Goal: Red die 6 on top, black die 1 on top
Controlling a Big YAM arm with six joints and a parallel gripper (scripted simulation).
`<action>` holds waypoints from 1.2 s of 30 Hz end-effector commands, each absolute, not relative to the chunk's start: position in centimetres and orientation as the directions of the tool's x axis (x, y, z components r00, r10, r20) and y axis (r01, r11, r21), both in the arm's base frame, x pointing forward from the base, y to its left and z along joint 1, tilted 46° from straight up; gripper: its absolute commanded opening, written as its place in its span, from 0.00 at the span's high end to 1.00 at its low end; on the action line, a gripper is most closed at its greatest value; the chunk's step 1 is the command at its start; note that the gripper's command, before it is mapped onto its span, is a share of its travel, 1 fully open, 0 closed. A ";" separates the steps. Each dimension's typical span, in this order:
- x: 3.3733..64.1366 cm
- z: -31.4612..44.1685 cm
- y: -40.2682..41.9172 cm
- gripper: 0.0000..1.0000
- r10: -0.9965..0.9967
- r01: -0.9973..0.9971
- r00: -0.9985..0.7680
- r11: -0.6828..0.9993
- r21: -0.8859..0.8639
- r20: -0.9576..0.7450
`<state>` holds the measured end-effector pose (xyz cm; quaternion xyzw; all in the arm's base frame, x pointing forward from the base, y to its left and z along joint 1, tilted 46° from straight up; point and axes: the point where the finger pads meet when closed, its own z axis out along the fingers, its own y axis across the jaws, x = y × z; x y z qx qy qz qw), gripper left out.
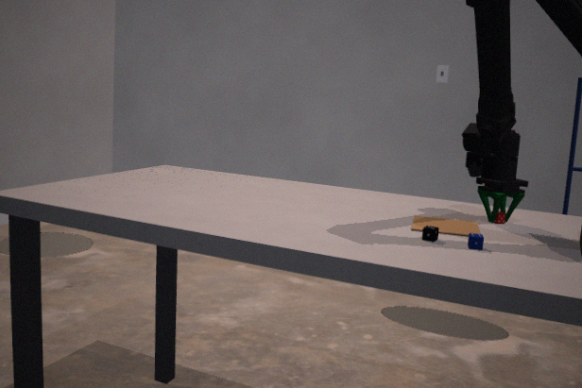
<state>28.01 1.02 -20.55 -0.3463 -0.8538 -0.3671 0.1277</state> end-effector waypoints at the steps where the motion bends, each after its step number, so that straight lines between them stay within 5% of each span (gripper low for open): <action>1: 28.7 -20.6 0.6 0.60 0.512 0.686 -0.725 0.484 0.543 0.460; 19: 28.7 -20.6 0.6 0.60 0.512 0.686 -0.725 0.484 0.543 0.460; 20: 28.7 -20.6 0.6 0.80 0.512 0.686 -0.725 0.484 0.543 0.460; 36: 28.7 -20.6 0.6 0.80 0.512 0.686 -0.725 0.484 0.543 0.460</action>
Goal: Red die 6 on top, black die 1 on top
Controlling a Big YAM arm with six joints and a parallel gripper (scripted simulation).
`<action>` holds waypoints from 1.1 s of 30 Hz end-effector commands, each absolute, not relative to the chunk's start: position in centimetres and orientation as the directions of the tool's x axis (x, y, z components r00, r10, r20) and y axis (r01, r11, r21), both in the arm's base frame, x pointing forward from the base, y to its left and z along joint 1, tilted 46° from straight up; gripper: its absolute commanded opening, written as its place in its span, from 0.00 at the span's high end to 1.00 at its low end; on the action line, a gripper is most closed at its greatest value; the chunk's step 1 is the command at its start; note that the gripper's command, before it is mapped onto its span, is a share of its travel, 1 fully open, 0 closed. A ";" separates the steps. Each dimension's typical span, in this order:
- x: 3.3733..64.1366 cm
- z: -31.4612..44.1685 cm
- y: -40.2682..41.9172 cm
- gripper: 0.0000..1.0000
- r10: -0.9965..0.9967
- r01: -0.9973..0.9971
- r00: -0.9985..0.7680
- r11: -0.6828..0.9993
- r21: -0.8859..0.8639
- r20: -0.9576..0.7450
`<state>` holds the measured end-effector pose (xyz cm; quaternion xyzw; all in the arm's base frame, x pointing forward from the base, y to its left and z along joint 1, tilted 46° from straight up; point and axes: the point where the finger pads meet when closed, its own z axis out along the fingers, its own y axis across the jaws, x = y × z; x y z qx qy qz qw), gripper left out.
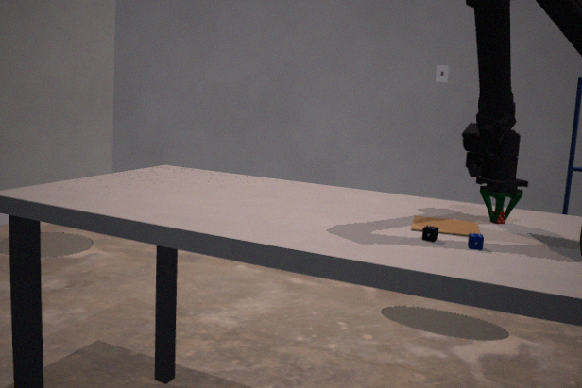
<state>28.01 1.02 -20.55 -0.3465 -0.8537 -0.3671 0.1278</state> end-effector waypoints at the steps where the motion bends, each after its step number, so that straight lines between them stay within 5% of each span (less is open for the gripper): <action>1: 28.7 -20.6 0.6 0.80 0.512 0.686 -0.725 0.484 0.543 0.460; 33: 29.7 -15.5 -5.5 0.80 0.523 0.669 -0.739 0.493 0.556 0.425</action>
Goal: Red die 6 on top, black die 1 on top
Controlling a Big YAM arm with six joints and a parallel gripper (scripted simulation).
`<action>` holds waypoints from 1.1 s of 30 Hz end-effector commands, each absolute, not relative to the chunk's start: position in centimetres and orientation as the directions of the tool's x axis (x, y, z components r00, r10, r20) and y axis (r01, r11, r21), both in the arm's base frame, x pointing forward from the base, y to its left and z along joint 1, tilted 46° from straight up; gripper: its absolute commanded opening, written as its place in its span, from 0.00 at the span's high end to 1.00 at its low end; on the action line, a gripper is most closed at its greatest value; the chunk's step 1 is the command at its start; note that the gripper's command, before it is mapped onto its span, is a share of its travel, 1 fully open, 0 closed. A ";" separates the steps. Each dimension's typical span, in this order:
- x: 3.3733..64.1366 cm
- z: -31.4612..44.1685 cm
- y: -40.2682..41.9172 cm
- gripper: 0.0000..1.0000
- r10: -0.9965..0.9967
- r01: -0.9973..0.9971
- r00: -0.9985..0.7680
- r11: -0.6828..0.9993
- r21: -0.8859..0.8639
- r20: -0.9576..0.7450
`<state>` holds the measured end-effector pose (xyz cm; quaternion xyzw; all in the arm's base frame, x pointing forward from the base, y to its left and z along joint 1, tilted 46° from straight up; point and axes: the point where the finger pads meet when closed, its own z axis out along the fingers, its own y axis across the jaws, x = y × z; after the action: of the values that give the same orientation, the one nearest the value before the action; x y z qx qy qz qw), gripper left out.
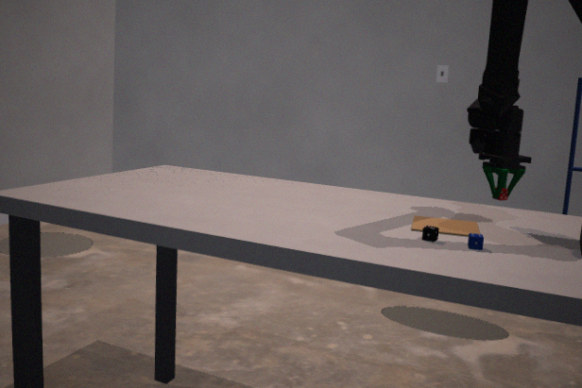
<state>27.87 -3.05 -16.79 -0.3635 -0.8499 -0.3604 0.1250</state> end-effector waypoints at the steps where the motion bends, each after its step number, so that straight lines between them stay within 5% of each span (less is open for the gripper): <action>1: 29.7 -15.0 -6.1 0.80 0.524 0.669 -0.739 0.494 0.556 0.424; 19: 28.8 -13.1 -7.1 0.80 0.507 0.668 -0.742 0.501 0.551 0.438; 33: 38.1 -4.0 1.0 0.80 0.503 0.622 -0.780 0.556 0.551 0.372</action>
<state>35.86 1.63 -5.37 -0.2762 -0.8869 -0.3592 0.0898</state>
